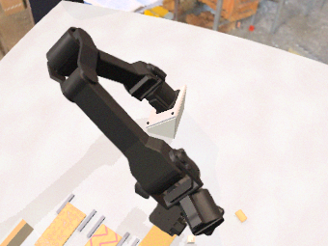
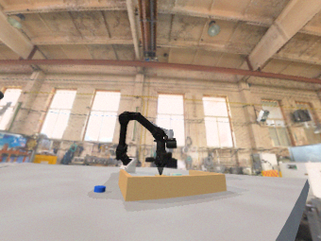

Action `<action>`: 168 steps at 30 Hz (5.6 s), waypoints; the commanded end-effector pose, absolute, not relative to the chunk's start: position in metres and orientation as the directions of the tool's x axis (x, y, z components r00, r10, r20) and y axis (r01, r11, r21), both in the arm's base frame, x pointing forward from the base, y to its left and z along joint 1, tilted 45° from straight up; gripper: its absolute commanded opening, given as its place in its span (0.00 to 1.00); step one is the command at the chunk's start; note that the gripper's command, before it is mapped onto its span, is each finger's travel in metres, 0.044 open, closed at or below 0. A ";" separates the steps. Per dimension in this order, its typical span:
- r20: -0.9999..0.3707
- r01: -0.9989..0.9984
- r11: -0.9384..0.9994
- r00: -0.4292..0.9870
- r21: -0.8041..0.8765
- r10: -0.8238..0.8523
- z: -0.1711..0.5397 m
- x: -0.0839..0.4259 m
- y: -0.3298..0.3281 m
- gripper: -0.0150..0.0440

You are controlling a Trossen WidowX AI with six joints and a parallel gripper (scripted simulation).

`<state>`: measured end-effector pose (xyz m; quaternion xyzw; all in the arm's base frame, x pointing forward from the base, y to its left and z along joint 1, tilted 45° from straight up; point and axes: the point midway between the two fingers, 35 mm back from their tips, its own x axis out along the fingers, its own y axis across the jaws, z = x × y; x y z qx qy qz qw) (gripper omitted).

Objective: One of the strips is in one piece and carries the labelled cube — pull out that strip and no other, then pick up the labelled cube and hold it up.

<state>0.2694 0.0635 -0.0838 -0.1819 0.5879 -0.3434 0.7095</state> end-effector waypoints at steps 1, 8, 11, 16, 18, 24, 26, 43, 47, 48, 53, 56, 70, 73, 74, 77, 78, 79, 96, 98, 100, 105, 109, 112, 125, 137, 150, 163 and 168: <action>-0.710 0.267 0.693 0.044 -0.670 -0.703 -0.089 0.256 0.059 0.25; -0.710 0.267 0.693 0.044 -0.670 -0.703 -0.092 0.245 0.061 0.25; -0.710 0.267 0.693 0.043 -0.670 -0.703 -0.093 0.240 0.062 0.25; -0.710 0.267 0.693 0.043 -0.670 -0.703 -0.095 0.232 0.063 0.25; -0.710 0.267 0.693 0.043 -0.670 -0.703 -0.095 0.229 0.064 0.25; -0.710 0.266 0.693 0.043 -0.670 -0.703 -0.096 0.225 0.065 0.25; -0.710 0.266 0.693 0.043 -0.670 -0.703 -0.096 0.225 0.065 0.25; -0.711 0.274 0.693 0.044 -0.667 -0.702 -0.057 0.258 0.096 0.52; -0.711 0.275 0.693 0.044 -0.667 -0.702 -0.054 0.271 0.094 0.70; -0.711 0.275 0.693 0.044 -0.667 -0.702 -0.053 0.275 0.094 0.74; -0.711 0.276 0.692 0.045 -0.667 -0.702 -0.047 0.291 0.093 0.97; -0.710 0.276 0.692 0.045 -0.667 -0.702 -0.044 0.302 0.092 1.00; -0.710 0.277 0.692 0.047 -0.667 -0.703 -0.028 0.348 0.087 1.00; -0.710 0.278 0.692 0.047 -0.667 -0.703 -0.024 0.358 0.085 1.00; -0.710 0.278 0.692 0.047 -0.667 -0.703 -0.023 0.361 0.085 1.00; -0.709 0.278 0.691 0.048 -0.667 -0.703 -0.019 0.371 0.084 1.00; -0.709 0.278 0.691 0.048 -0.667 -0.703 -0.018 0.375 0.083 1.00; -0.709 0.278 0.691 0.048 -0.667 -0.703 -0.017 0.378 0.083 1.00; -0.708 0.280 0.691 0.050 -0.667 -0.704 0.006 0.432 0.072 1.00; -0.708 0.280 0.691 0.050 -0.667 -0.704 0.008 0.435 0.072 1.00; -0.708 0.280 0.691 0.050 -0.667 -0.704 0.007 0.435 0.071 0.91; -0.708 0.280 0.691 0.050 -0.667 -0.704 0.002 0.436 0.066 0.69; -0.708 0.280 0.691 0.050 -0.667 -0.704 -0.003 0.437 0.061 0.68; -0.708 0.280 0.691 0.050 -0.667 -0.704 -0.007 0.437 0.058 0.68; -0.708 0.281 0.690 0.050 -0.667 -0.705 -0.021 0.438 0.042 0.68; -0.711 0.285 0.691 0.047 -0.664 -0.702 -0.029 0.438 0.034 0.63; -0.711 0.285 0.691 0.047 -0.664 -0.702 -0.029 0.437 0.034 0.29; -0.709 0.279 0.691 0.047 -0.667 -0.703 -0.005 0.390 0.055 0.25; -0.708 0.278 0.690 0.047 -0.668 -0.705 0.002 0.376 0.059 0.25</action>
